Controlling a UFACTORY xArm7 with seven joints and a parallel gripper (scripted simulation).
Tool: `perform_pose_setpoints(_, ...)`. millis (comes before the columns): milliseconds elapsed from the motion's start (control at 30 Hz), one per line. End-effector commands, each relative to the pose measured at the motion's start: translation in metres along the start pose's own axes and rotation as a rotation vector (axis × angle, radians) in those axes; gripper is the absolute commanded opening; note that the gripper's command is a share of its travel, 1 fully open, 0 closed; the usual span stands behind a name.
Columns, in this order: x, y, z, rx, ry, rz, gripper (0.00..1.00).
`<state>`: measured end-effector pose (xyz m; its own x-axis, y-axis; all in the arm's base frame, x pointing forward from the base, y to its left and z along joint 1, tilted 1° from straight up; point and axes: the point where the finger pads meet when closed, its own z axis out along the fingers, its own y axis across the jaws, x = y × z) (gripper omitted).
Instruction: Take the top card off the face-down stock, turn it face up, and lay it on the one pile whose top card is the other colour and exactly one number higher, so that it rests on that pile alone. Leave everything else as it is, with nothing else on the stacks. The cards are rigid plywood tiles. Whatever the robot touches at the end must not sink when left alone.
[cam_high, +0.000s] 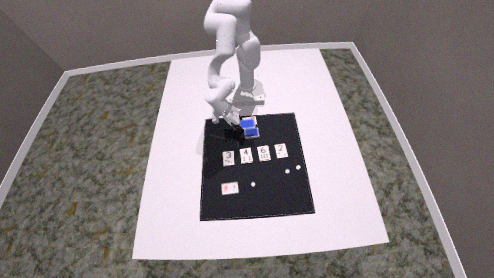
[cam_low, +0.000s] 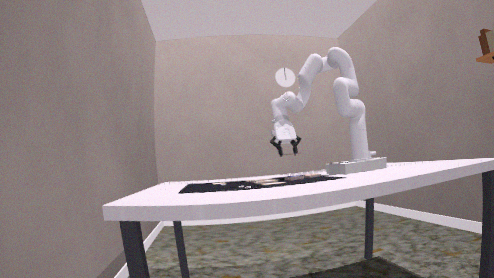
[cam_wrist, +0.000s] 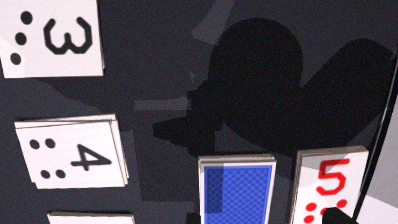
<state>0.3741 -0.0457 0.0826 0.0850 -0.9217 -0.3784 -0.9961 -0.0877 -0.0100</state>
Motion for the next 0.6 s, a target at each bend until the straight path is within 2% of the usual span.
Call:
perform_pose_setpoints(0, -0.007, -0.001, 0.002, 0.003, 0.002, -0.001, 0.74)
perform_pose_setpoints(367, -0.045, 0.0, 0.017, 0.003, 0.002, -0.001, 0.74)
perform_pose_setpoints(433, -0.045, 0.0, 0.017, 0.003, 0.002, -0.001, 0.74)
perform_pose_setpoints(567, -0.064, 0.001, 0.025, 0.003, 0.002, -0.001, 0.74)
